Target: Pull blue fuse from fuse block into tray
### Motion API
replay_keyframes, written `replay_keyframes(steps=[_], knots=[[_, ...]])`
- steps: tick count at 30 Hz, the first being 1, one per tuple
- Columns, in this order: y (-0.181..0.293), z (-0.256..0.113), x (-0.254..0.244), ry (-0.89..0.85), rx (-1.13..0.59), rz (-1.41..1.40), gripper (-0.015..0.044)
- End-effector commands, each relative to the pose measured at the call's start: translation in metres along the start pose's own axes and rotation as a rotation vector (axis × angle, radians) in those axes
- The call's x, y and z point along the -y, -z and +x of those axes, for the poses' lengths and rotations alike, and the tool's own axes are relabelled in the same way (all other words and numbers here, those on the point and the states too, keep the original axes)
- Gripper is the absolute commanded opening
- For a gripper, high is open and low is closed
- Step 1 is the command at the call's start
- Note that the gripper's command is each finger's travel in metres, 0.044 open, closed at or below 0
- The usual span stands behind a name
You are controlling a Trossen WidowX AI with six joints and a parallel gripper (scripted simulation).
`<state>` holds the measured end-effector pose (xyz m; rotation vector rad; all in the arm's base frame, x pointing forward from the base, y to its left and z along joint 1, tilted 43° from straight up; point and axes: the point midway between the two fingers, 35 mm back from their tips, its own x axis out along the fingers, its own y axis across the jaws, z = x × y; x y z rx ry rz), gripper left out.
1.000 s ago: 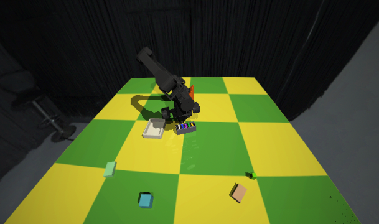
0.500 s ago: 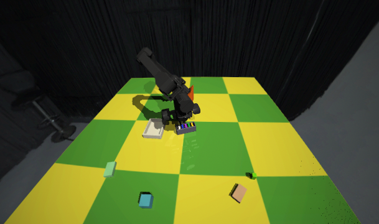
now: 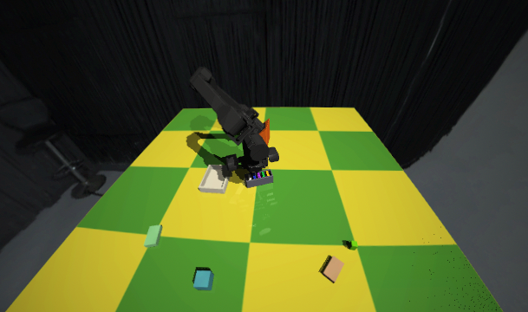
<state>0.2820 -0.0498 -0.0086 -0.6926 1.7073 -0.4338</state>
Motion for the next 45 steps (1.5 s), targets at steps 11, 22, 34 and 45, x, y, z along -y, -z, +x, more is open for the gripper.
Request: replay_keyframes(steps=[11,22,34,45], knots=[[0.002,0.008,0.0,0.005,-0.004,-0.006,0.0067],[0.002,0.012,0.0,0.005,-0.004,-0.006,0.0067],[0.003,0.018,0.0,0.005,-0.004,-0.006,0.0067],[0.002,0.017,0.0,0.001,-0.003,-0.002,0.0]])
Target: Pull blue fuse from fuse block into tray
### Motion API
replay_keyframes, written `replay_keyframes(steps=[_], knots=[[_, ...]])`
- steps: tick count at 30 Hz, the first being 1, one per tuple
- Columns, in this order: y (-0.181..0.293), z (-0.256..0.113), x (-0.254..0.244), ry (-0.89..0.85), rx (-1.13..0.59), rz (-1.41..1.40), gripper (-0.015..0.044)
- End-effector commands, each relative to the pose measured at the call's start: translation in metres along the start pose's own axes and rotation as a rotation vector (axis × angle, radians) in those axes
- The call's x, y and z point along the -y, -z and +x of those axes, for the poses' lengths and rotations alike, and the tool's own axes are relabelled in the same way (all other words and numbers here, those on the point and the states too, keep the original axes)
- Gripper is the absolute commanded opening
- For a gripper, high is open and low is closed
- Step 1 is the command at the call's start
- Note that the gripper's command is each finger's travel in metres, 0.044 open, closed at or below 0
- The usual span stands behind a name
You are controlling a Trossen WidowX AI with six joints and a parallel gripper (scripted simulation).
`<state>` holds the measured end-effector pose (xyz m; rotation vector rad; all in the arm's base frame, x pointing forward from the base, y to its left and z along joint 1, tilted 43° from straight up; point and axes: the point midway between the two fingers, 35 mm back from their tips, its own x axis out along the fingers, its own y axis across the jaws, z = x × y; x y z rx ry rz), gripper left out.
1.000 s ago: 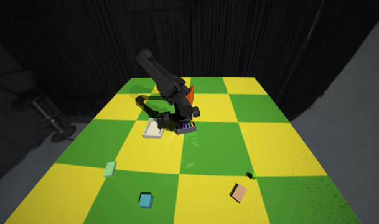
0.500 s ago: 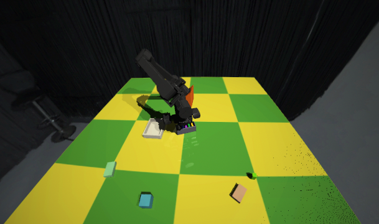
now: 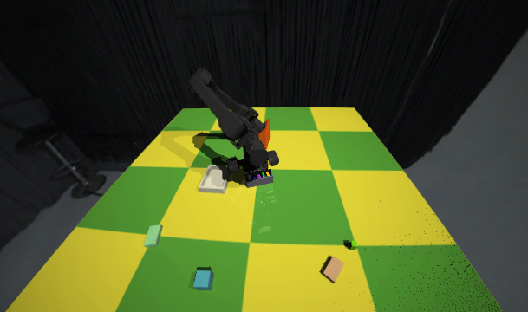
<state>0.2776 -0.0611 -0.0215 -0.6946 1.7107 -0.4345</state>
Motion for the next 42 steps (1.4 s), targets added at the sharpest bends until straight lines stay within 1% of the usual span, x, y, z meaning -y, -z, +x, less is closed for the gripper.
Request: replay_keyframes(steps=[1,42], knots=[[0.0,0.0,0.0,0.0,0.0,0.0,0.0],[-0.001,-0.018,0.0,0.0,0.0,-0.002,0.0]])
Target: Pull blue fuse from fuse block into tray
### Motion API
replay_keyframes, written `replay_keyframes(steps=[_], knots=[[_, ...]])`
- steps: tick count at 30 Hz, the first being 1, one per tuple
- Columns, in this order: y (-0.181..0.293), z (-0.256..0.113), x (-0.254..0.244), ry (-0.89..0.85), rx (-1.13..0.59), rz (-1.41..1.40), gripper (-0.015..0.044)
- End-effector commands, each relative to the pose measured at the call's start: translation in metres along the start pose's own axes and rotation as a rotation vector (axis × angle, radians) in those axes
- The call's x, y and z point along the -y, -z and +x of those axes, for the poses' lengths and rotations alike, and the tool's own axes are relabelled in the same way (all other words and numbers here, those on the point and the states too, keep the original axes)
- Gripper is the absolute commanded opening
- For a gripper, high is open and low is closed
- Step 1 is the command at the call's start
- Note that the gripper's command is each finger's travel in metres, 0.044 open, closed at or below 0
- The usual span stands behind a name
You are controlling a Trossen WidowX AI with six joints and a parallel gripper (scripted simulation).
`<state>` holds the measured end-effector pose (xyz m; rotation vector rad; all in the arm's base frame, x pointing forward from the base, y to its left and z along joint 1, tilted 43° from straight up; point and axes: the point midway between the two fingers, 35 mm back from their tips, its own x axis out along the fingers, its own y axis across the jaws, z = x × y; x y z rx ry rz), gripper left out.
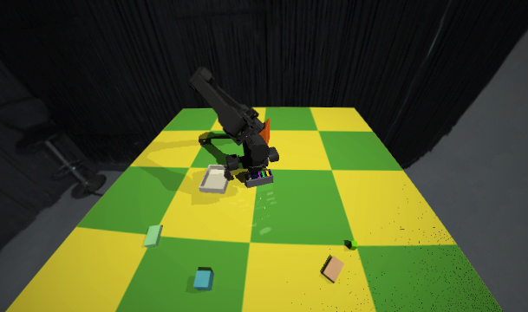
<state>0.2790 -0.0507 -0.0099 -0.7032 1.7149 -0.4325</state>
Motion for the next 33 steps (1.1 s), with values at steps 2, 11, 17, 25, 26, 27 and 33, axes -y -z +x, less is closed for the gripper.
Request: replay_keyframes(steps=[2,11,17,25,26,27,33], knots=[[-0.001,-0.004,0.0,-0.004,0.003,0.005,0.0],[-0.001,-0.008,0.0,-0.003,0.003,0.005,0.0],[-0.001,-0.011,0.0,-0.003,0.003,0.004,0.0],[-0.001,-0.015,0.0,-0.003,0.003,0.004,0.0],[-0.001,-0.015,0.0,-0.003,0.003,0.004,0.0],[-0.001,-0.016,0.0,-0.003,0.003,0.004,0.0],[-0.001,-0.019,0.0,-0.003,0.003,0.003,0.0]])
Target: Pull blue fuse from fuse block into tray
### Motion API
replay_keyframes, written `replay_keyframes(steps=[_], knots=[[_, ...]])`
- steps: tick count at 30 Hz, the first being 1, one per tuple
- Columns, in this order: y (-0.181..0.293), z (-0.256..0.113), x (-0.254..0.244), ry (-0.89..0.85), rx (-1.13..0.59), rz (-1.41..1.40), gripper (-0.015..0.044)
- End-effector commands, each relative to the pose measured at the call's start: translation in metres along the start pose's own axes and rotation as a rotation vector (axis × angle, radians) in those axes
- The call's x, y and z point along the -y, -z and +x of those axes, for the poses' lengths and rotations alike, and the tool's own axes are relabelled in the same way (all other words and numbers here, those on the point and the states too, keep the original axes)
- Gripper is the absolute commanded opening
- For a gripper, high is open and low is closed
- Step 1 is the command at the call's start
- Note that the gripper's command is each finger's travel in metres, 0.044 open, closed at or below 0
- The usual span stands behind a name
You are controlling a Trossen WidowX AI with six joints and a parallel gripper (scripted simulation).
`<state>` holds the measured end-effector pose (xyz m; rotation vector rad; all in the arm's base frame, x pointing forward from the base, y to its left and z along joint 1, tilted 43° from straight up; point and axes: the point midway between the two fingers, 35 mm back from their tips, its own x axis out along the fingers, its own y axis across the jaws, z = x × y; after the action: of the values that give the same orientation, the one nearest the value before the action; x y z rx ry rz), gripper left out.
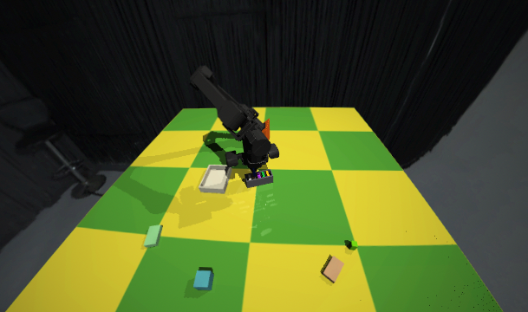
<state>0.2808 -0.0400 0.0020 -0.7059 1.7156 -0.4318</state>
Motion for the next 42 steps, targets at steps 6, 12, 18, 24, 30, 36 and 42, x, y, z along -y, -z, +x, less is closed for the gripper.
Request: replay_keyframes(steps=[6,12,18,24,30,36,42], knots=[[-0.001,-0.006,0.0,-0.004,0.003,0.005,0.0],[-0.001,-0.011,0.0,-0.004,0.003,0.005,0.0],[-0.001,-0.02,0.0,-0.004,0.003,0.005,0.0],[-0.001,-0.029,0.0,-0.004,0.003,0.005,0.0],[0.001,-0.029,0.017,-0.009,0.006,0.003,0.0],[0.009,-0.03,0.059,-0.015,0.01,0.002,0.0],[0.024,-0.03,0.1,-0.012,0.01,0.002,0.0]])
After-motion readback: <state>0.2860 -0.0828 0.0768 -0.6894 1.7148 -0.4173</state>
